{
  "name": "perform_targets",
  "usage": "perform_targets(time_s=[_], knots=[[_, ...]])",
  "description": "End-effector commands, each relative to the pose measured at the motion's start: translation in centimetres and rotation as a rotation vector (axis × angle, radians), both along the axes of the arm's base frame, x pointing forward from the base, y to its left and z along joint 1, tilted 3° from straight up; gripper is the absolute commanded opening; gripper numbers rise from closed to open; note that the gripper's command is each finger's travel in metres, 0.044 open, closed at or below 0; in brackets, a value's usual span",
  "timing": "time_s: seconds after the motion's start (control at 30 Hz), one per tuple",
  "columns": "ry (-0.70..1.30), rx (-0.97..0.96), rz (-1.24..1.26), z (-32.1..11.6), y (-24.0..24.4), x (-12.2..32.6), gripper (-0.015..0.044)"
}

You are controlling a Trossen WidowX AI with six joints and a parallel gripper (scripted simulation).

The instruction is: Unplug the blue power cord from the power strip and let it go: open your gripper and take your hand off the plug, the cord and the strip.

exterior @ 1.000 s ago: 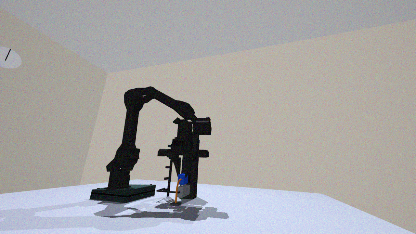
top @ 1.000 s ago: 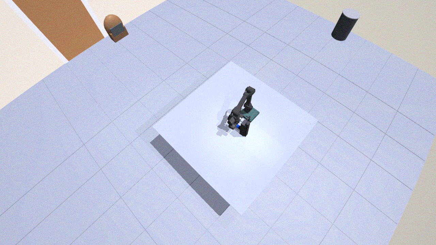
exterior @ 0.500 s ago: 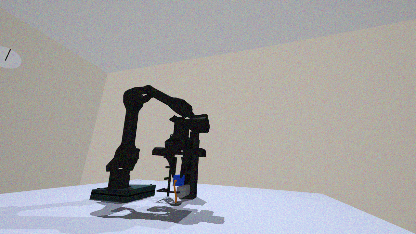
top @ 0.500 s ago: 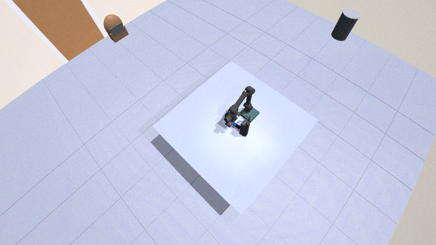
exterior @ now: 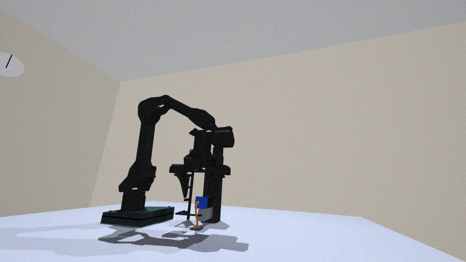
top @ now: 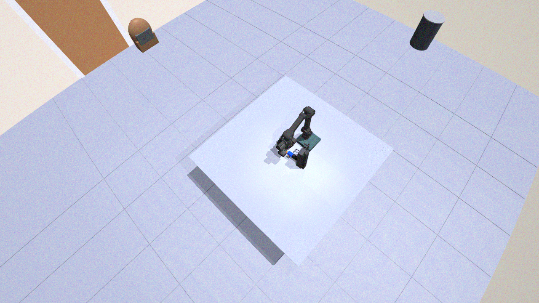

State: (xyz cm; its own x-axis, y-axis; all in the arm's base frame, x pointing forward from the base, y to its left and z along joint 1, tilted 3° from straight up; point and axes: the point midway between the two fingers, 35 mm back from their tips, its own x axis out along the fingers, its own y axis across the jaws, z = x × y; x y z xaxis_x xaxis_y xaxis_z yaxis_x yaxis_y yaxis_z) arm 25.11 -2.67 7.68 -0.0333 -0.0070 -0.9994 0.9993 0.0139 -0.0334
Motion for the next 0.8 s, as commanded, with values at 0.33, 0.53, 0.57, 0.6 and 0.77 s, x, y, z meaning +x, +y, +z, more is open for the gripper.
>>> perform_targets(time_s=[0.33, 0.53, 0.57, 0.6, 0.77], knots=[[-0.004, -0.011, -0.005, 1.2, -5.1, 0.1, 0.0440], [-0.004, -0.011, -0.005, 1.2, -5.1, 0.1, 0.0440], [-0.004, -0.011, -0.005, 1.2, -5.1, 0.1, 0.0440], [-0.004, -0.011, -0.005, 1.2, -5.1, 0.1, 0.0440], [-0.004, -0.011, -0.005, 1.2, -5.1, 0.1, 0.0440]])
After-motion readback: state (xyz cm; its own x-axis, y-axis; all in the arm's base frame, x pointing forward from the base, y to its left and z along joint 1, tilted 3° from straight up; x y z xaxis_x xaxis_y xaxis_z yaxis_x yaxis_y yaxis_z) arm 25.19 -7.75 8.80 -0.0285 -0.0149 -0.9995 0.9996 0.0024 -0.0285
